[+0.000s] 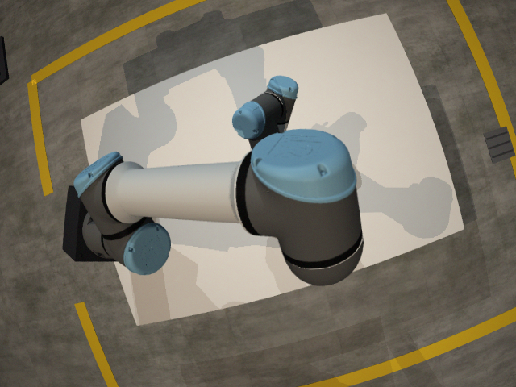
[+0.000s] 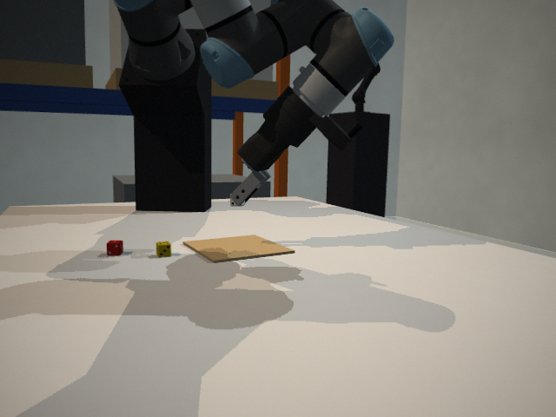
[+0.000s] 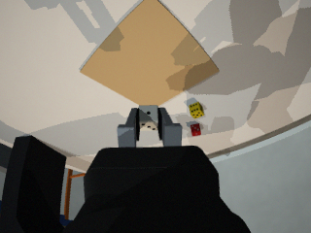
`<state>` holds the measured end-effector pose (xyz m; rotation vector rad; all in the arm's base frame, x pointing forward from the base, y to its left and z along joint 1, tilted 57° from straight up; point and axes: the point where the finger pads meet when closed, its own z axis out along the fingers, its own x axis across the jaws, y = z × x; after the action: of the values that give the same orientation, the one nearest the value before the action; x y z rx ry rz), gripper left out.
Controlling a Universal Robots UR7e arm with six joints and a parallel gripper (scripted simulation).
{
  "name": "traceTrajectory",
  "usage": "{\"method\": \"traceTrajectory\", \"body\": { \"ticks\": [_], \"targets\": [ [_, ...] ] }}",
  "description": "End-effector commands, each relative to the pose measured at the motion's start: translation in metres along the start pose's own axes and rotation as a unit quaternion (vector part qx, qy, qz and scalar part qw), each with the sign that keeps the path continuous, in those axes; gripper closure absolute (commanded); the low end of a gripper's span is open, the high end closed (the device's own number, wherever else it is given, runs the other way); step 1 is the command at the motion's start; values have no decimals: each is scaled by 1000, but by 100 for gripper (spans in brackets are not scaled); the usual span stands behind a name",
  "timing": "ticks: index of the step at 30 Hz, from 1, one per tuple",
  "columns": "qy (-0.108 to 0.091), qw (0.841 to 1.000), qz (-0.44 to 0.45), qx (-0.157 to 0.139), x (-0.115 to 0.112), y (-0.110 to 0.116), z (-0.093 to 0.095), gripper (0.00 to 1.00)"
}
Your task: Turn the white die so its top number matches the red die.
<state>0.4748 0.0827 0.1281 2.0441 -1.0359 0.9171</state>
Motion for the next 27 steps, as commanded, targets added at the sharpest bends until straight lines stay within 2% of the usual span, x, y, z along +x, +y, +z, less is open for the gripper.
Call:
{"method": "traceTrajectory", "body": {
  "ticks": [1,21,27],
  "targets": [
    [-3,1000,0,18,-1,0,1,60],
    [0,996,-1,91,0,3,0,60],
    [2,995,-1,102,1,4,-1,60]
  ]
}}
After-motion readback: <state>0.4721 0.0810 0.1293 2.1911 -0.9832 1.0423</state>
